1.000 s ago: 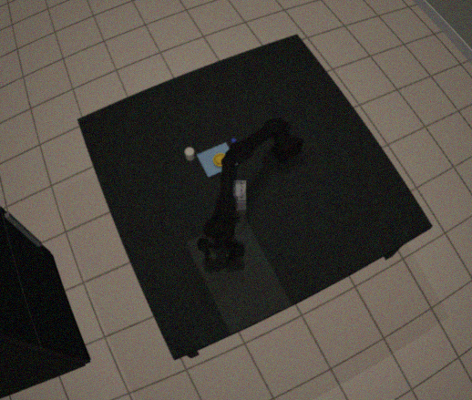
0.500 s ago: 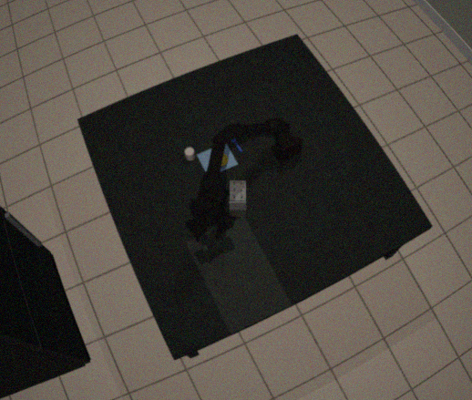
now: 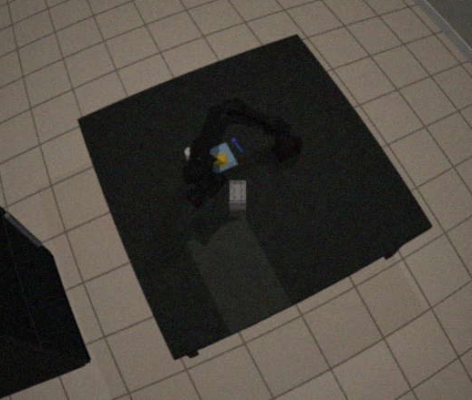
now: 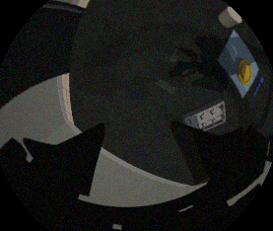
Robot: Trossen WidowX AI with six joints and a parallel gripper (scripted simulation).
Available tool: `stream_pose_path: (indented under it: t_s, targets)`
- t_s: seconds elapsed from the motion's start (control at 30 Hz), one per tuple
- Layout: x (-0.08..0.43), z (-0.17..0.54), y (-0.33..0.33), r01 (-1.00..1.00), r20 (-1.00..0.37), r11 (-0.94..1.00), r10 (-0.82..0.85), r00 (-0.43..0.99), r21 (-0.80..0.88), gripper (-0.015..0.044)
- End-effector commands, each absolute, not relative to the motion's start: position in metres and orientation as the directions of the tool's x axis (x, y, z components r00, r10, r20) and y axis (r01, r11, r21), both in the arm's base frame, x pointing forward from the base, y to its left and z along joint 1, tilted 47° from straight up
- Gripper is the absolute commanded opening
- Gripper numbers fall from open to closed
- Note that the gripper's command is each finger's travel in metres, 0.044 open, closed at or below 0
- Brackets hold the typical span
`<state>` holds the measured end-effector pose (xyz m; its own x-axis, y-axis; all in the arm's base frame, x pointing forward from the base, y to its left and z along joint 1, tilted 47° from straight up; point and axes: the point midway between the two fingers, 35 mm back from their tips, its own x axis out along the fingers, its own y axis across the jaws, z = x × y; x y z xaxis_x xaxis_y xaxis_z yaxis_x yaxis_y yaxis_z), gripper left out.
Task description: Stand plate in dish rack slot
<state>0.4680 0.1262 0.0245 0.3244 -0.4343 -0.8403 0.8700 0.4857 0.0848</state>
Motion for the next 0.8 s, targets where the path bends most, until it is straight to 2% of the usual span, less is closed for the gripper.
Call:
stream_pose_path:
  t_s: [0.0, 0.47, 0.77]
  targets:
    - [0.448, 0.049, 0.112, 0.838, -0.84, 0.545, -0.459, 0.29, -0.009, 0.04]
    - [0.347, 0.143, 0.051, 0.582, -0.827, 0.72, -0.546, 0.137, -0.379, 0.04]
    - [0.277, 0.186, 0.014, 0.35, -0.805, 0.765, -0.591, 0.047, -0.541, 0.04]
